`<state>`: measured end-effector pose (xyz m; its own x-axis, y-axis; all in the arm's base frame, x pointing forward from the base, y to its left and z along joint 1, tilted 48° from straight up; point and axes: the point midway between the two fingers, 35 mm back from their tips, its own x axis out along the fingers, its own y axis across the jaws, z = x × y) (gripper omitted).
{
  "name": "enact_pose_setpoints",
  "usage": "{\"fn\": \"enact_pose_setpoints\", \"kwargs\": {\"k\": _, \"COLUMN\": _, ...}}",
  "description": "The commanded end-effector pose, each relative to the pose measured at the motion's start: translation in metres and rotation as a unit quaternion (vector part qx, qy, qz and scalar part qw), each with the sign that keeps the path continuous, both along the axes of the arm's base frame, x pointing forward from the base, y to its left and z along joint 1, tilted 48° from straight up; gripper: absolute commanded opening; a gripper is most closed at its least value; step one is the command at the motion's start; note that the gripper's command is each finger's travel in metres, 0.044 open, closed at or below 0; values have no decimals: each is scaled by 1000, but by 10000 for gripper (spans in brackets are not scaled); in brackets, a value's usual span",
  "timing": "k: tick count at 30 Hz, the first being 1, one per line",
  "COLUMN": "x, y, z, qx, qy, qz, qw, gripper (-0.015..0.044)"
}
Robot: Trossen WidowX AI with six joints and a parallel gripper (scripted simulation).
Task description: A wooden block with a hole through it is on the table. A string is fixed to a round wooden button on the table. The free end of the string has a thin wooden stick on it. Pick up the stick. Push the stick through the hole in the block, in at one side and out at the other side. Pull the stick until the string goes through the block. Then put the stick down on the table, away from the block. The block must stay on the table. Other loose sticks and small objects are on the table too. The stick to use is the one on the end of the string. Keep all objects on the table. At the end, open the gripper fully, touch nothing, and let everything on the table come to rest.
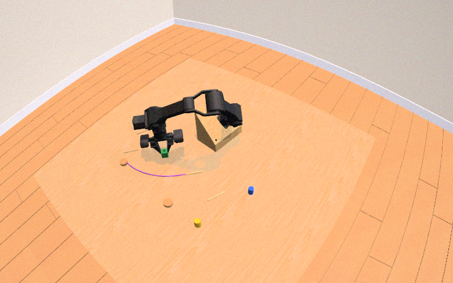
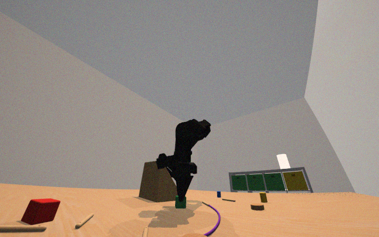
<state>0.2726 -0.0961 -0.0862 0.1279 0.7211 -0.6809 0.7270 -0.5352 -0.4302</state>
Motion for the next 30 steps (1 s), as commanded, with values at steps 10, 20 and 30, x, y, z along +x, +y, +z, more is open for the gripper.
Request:
{"fn": "enact_pose_setpoints", "kwargs": {"k": 10, "x": 3, "y": 0, "z": 3, "qx": -25, "qy": 13, "qz": 16, "qw": 999, "gripper": 0}}
{"fn": "enact_pose_setpoints", "kwargs": {"k": 20, "x": 8, "y": 4, "z": 6, "qx": -66, "qy": 43, "qz": 39, "qw": 996, "gripper": 0}}
{"fn": "enact_pose_setpoints", "kwargs": {"k": 30, "x": 8, "y": 4, "z": 6, "qx": -66, "qy": 43, "qz": 39, "qw": 996, "gripper": 0}}
